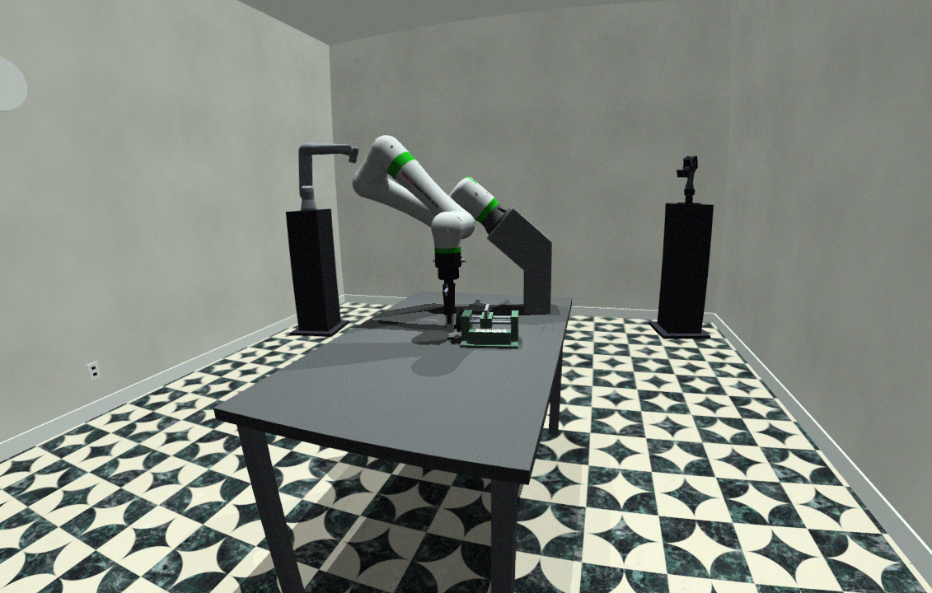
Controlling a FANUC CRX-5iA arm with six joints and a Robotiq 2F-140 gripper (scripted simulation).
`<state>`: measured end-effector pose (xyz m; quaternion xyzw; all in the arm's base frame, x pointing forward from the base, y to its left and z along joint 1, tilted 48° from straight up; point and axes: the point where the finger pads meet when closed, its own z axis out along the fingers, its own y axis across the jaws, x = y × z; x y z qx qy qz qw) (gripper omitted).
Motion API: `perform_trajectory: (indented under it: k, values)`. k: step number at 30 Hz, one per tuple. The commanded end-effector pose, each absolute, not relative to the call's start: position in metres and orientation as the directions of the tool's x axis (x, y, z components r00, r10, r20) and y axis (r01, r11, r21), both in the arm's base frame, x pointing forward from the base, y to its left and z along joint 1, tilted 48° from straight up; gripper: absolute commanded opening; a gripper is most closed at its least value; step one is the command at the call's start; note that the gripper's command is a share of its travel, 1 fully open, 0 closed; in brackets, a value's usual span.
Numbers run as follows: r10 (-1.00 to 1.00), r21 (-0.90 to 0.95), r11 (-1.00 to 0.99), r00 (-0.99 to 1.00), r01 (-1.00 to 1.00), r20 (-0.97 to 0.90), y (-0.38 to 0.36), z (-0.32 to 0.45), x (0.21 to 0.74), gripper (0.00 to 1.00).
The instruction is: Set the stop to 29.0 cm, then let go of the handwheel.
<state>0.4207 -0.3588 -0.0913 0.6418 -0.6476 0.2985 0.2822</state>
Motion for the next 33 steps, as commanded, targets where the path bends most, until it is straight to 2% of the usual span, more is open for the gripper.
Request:
perform_trajectory:
  k: [1, 33]
  values:
    - [-0.663, -0.024, -0.002, -0.017, -1.0, 0.749, -0.358, -0.091, 0.418, 0.04]
    - [-0.663, -0.024, -0.002, -0.017, -1.0, 0.749, -0.342, -0.077, 0.399, 0.04]
